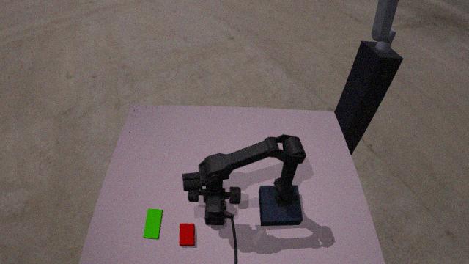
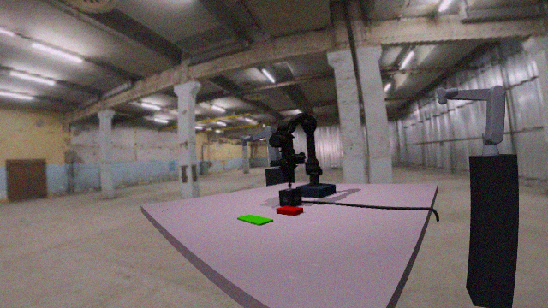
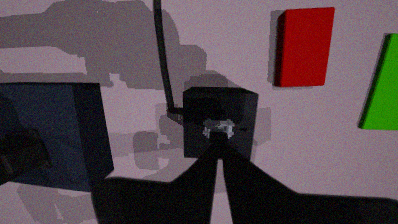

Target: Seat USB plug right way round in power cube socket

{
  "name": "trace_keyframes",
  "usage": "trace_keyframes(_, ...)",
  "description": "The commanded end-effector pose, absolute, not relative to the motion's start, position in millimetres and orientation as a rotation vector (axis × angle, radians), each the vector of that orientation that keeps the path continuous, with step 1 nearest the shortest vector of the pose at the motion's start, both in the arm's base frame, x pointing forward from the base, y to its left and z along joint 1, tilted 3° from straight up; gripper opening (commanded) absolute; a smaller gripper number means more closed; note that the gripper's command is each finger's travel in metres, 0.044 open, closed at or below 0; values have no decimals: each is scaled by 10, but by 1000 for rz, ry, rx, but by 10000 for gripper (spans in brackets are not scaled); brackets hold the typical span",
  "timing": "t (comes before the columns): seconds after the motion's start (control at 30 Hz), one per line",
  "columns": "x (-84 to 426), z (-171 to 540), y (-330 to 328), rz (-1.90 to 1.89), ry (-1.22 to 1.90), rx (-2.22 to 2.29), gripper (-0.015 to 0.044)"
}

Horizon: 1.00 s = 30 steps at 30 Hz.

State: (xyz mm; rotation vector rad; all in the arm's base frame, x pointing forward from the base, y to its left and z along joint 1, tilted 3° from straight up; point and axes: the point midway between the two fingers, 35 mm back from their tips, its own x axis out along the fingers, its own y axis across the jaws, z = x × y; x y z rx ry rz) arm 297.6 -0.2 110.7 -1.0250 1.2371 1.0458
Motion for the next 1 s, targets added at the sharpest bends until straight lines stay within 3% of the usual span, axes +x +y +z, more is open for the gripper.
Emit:
trace_keyframes(0.0, 2989, 1154, -5, 1043, 1231, -1029, 0)
trace_keyframes(0.97, 2975, 1271, -11, 1001, 1259, -980, 0)
